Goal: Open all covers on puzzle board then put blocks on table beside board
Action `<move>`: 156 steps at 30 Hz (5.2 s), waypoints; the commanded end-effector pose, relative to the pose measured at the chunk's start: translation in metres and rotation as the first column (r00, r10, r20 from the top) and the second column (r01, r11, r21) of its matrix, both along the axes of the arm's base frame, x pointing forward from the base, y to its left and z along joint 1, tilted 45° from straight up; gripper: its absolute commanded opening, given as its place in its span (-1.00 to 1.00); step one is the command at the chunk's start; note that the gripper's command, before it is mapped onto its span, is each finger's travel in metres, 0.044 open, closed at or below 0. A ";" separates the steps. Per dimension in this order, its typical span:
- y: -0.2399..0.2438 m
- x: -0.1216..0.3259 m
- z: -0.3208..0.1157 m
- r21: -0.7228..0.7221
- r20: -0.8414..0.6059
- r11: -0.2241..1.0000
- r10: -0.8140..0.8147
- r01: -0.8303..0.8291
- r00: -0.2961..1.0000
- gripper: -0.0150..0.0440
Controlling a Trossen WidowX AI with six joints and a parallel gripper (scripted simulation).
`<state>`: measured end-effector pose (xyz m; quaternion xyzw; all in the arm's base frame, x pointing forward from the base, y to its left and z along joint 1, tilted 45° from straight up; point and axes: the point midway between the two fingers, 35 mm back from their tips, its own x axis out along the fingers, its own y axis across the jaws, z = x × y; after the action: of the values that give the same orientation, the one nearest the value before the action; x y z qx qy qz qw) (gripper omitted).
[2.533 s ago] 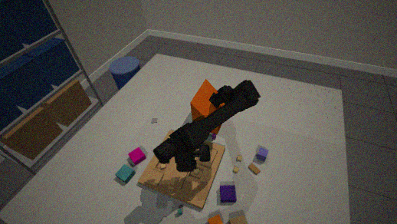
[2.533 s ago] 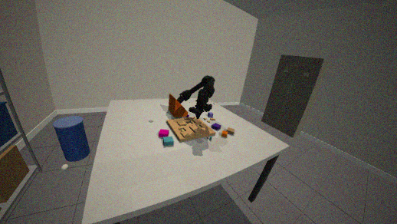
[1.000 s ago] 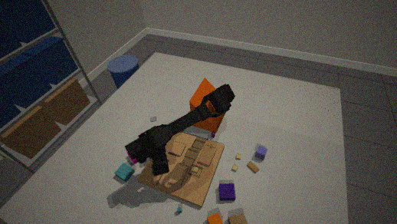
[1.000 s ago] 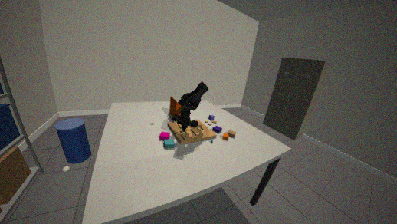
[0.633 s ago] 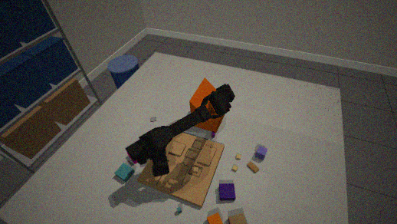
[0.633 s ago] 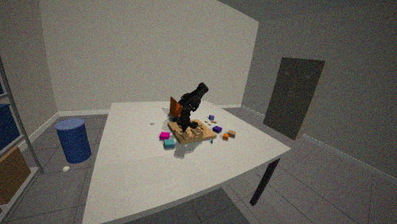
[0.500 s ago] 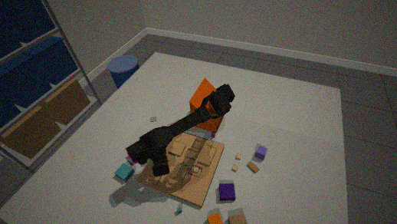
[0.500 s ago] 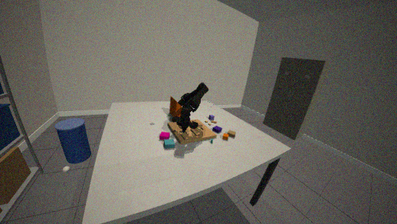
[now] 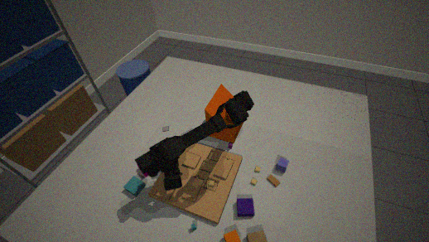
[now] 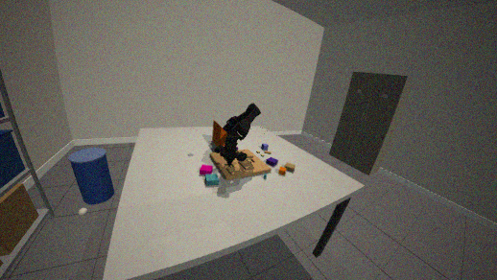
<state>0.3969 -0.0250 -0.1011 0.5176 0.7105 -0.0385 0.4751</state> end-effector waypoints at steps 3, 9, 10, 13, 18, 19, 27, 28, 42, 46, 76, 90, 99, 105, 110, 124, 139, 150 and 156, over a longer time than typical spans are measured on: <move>-0.004 0.000 0.004 0.002 0.000 1.000 0.001 -0.001 1.000 -0.49; -0.010 0.000 0.011 0.003 -0.006 1.000 -0.002 0.002 1.000 -0.22; -0.014 0.000 0.015 0.002 -0.005 1.000 -0.002 0.002 1.000 -0.14; -0.028 0.001 0.029 0.000 -0.004 1.000 -0.002 0.002 1.000 0.00; -0.043 0.000 0.046 -0.001 -0.003 1.000 -0.002 0.002 1.000 0.00; -0.043 0.000 0.046 -0.001 -0.003 1.000 -0.002 0.002 1.000 0.00; -0.033 0.001 0.035 0.000 -0.003 1.000 -0.002 0.002 1.000 0.00; -0.031 0.001 0.033 0.000 -0.003 1.000 -0.002 0.002 1.000 0.00; -0.018 0.000 0.021 0.001 -0.003 1.000 -0.002 0.002 1.000 0.00; -0.018 0.000 0.021 0.001 -0.003 1.000 -0.002 0.002 1.000 0.00; -0.004 0.000 0.007 0.001 -0.003 1.000 -0.002 0.002 1.000 0.00; 0.001 0.000 0.002 0.002 -0.003 1.000 -0.002 0.002 1.000 0.00; 0.003 0.001 -0.001 -0.004 0.002 1.000 0.001 -0.001 1.000 -0.03; 0.003 0.001 -0.001 -0.004 0.002 1.000 0.001 -0.001 1.000 -0.16; 0.003 0.001 -0.001 -0.004 0.002 1.000 0.001 -0.001 1.000 -0.22; -0.009 0.001 0.010 -0.003 0.000 1.000 0.000 0.000 1.000 -0.22; -0.023 0.001 0.024 -0.001 -0.002 1.000 -0.001 0.001 1.000 -0.22; -0.035 0.002 0.037 -0.001 -0.003 1.000 -0.002 0.002 1.000 -0.22; -0.046 0.002 0.048 -0.002 -0.003 1.000 -0.002 0.002 1.000 -0.22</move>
<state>0.3986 -0.0654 -0.0581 0.5204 0.7107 -0.0401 0.4717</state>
